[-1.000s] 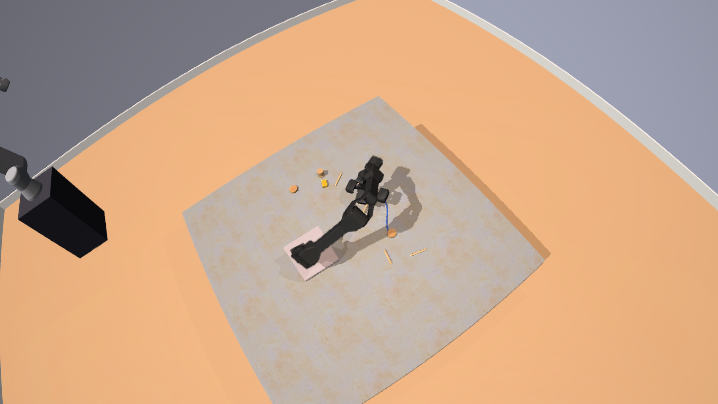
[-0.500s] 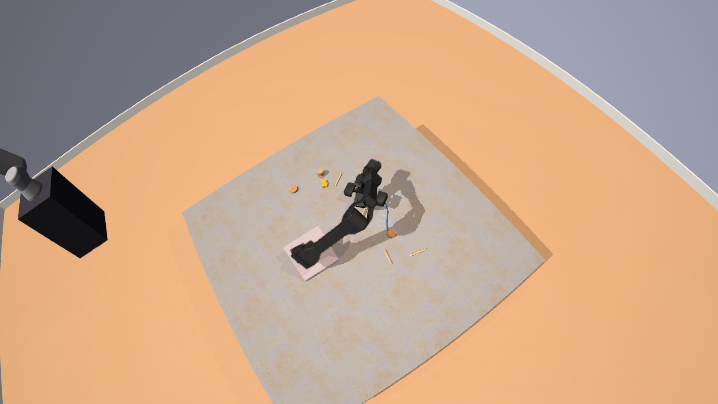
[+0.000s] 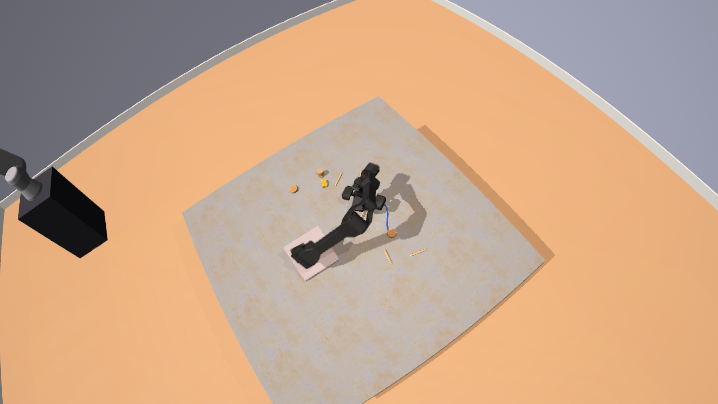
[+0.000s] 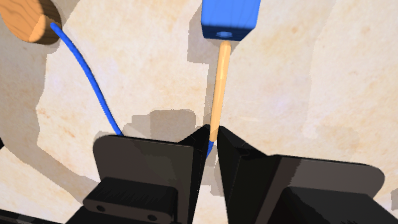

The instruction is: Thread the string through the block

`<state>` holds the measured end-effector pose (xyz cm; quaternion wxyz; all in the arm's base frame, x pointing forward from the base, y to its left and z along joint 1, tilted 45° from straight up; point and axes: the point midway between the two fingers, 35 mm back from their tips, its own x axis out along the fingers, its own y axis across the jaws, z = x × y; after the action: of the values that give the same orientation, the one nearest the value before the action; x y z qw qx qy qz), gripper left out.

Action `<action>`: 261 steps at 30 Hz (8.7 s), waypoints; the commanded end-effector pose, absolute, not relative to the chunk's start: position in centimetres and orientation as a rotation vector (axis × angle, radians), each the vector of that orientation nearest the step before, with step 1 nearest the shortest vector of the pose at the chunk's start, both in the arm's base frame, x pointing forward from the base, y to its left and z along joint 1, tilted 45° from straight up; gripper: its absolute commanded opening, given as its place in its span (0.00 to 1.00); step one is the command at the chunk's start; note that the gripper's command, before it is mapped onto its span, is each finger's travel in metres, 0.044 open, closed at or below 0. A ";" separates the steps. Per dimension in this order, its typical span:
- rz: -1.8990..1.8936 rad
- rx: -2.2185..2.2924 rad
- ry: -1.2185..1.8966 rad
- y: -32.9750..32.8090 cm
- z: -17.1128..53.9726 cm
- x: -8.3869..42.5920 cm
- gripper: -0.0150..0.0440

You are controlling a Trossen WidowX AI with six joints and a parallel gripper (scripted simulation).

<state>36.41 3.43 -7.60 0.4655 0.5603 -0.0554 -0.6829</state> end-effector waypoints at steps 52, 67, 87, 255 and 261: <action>-1.670 1.373 -0.138 0.6 -5.2 31.6 0.25; -1.677 1.372 -0.124 4.8 -1.4 31.4 0.47; -1.374 0.556 0.664 5.3 0.8 29.8 0.47; -0.085 -1.118 1.562 -4.3 -1.9 23.2 0.25; -0.085 -1.117 1.564 -4.4 -1.8 23.1 0.30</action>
<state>23.02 -4.46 -1.75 -0.5718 0.4761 -0.6671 0.0363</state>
